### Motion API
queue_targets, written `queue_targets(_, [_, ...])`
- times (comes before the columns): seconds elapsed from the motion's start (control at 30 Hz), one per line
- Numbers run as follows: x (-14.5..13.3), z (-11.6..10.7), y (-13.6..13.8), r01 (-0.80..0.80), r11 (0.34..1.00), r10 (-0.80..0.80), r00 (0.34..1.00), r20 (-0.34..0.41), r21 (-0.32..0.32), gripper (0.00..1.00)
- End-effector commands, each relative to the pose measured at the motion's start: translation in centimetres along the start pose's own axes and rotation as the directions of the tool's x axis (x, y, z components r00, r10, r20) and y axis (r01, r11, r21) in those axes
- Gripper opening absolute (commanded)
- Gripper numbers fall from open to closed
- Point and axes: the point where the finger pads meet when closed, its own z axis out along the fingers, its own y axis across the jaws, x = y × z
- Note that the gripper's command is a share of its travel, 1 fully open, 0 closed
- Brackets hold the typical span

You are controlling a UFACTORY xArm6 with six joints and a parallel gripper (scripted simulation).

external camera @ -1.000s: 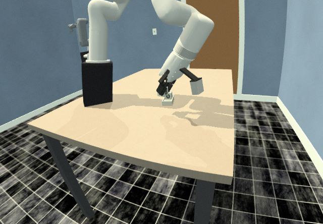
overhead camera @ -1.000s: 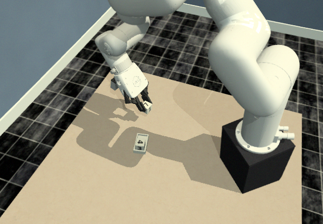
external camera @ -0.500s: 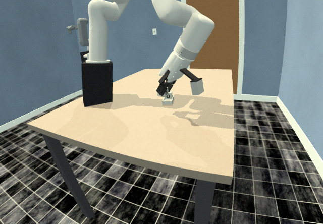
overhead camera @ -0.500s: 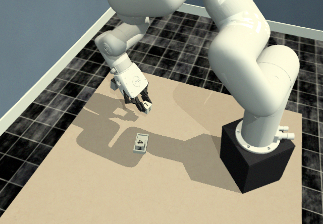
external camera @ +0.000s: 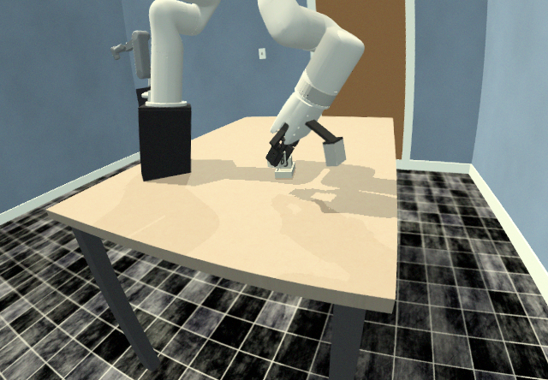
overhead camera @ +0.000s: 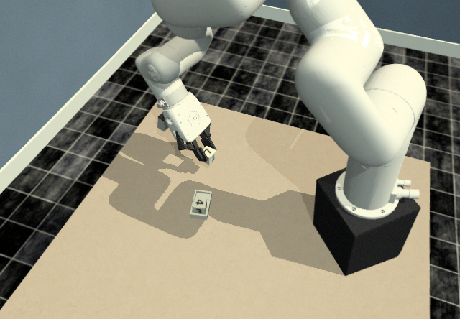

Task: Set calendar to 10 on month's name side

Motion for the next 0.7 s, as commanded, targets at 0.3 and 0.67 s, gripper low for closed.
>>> queue_targets(0.3, [1.3, 1.5, 0.0, 0.0, 1.0, 0.0, 1.0, -0.003, 0.0, 0.29])
queue_targets(0.67, [2.2, 2.8, 0.0, 0.0, 1.0, 0.0, 1.0, -0.003, 0.0, 0.29])
